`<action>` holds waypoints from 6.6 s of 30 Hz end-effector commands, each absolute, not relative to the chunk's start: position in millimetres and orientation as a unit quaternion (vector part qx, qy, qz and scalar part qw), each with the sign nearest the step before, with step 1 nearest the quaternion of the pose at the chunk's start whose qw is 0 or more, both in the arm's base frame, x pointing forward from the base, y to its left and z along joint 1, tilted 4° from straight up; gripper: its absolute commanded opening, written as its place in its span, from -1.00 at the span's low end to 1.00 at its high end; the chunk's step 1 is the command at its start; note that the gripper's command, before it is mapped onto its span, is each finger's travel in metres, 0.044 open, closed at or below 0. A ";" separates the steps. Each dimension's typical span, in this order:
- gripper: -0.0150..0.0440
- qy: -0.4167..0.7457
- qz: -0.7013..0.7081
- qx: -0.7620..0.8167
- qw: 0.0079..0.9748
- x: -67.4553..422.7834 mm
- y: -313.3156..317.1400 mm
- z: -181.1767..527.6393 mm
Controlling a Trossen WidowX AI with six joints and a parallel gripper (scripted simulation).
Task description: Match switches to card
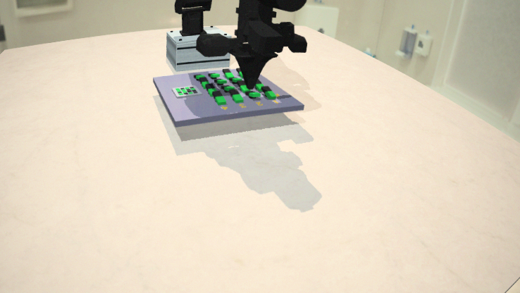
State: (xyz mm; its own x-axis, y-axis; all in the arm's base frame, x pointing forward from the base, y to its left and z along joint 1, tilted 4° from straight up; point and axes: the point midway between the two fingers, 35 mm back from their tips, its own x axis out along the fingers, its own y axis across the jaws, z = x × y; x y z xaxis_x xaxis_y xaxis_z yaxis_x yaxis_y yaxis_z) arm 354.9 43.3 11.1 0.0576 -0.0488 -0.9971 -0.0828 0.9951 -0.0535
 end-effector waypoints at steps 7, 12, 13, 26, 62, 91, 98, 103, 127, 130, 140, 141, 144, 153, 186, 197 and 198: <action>-0.49 0.687 0.011 -0.050 0.725 356.4 46.4 72.0; -0.49 0.687 0.009 -0.052 0.725 361.5 -5.5 75.2; -0.49 0.687 0.009 -0.052 0.725 361.6 -13.3 75.7; -0.49 0.678 0.009 -0.052 0.734 362.6 -18.0 40.9; -0.49 0.678 0.009 -0.052 0.734 363.8 -19.5 16.8; -0.49 0.678 0.009 -0.052 0.734 364.0 -19.7 13.0; -0.49 0.678 0.009 -0.052 0.734 364.0 -19.8 12.1; -0.49 0.678 0.009 -0.052 0.734 364.1 -19.8 11.4; -0.49 0.689 0.011 -0.050 0.723 295.2 41.1 67.9; -0.49 0.690 0.011 -0.050 0.722 295.5 41.0 65.1; -0.49 0.699 0.010 -0.050 0.714 297.9 38.7 24.2; -0.49 0.699 0.010 -0.050 0.714 297.9 38.6 23.0; -0.49 0.699 0.010 -0.050 0.714 298.0 38.6 21.5; -0.49 0.699 0.010 -0.050 0.714 298.7 37.9 9.1; -0.49 0.699 0.010 -0.050 0.714 298.8 37.8 7.3; -0.49 0.699 0.010 -0.050 0.714 298.8 37.7 5.8; -0.49 0.699 0.010 -0.050 0.714 298.8 37.7 5.7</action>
